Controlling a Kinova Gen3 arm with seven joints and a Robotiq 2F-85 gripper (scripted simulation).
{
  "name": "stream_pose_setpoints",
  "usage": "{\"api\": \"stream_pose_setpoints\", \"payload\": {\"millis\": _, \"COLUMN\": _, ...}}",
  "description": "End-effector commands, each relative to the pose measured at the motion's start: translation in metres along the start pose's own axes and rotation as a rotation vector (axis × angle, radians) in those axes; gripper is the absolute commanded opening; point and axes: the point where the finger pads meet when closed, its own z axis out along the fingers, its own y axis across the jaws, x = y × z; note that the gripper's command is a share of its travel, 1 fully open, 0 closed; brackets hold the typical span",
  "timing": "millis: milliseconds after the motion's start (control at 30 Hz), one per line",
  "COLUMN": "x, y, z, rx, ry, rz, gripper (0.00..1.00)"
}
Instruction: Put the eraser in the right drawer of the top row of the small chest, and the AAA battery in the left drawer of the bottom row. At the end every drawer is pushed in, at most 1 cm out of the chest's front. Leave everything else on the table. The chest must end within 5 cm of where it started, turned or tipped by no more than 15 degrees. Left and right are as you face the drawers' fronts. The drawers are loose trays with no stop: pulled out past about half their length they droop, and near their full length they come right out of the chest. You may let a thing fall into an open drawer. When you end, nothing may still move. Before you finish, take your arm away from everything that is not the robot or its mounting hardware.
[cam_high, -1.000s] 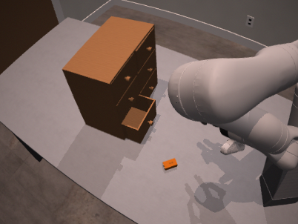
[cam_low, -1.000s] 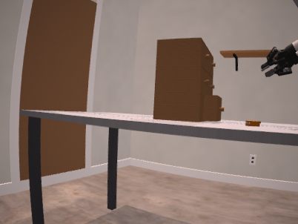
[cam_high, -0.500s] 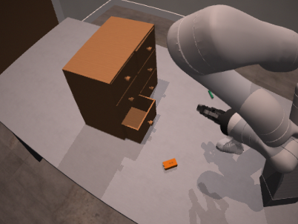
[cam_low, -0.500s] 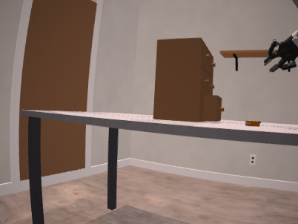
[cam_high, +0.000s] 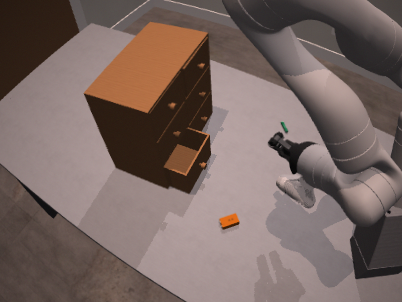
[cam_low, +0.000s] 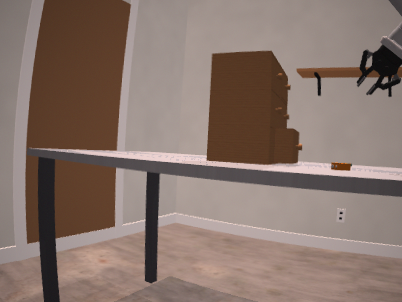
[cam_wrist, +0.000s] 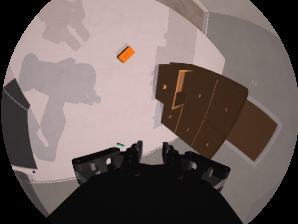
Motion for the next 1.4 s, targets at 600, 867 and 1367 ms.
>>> {"api": "stream_pose_setpoints", "payload": {"millis": 600, "x": -0.0023, "y": -0.0009, "z": 0.0003, "rx": 0.441, "ry": -0.06, "rz": 0.617, "gripper": 0.33}}
{"api": "stream_pose_setpoints", "payload": {"millis": 867, "x": -0.0014, "y": 0.0006, "z": 0.0012, "rx": 0.563, "ry": -0.073, "rz": 0.787, "gripper": 0.33}}
{"api": "stream_pose_setpoints", "payload": {"millis": 1367, "x": -0.0014, "y": 0.0006, "z": 0.0012, "rx": 0.808, "ry": -0.096, "rz": 1.114, "gripper": 0.33}}
